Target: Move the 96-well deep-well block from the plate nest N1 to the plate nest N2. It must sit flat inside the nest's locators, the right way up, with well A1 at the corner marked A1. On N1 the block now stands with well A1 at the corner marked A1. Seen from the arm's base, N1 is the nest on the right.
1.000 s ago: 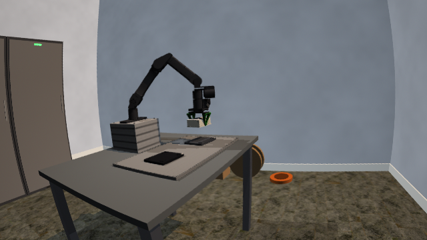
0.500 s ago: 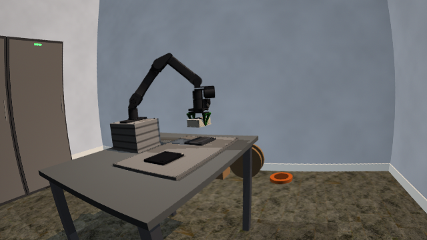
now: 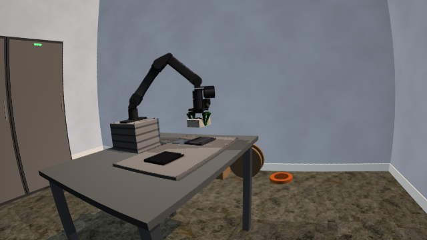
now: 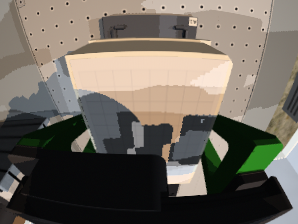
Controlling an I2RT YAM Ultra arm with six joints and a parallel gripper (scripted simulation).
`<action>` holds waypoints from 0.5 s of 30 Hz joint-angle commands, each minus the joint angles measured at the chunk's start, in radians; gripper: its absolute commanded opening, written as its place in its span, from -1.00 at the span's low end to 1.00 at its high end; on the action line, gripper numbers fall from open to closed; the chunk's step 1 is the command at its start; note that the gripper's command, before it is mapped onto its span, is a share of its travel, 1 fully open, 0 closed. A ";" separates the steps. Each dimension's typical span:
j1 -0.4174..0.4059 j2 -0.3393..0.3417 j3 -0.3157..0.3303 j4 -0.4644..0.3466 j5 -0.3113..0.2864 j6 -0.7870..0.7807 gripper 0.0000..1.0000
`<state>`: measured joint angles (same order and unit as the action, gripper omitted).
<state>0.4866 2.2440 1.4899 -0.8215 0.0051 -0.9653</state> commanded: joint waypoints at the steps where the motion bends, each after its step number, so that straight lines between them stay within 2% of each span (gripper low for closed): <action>1: -0.001 -0.013 0.004 -0.002 -0.001 0.001 -1.00; 15: -0.001 0.025 -0.013 0.053 -0.001 0.001 -1.00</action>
<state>0.4862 2.2761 1.4746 -0.7856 0.0051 -0.9653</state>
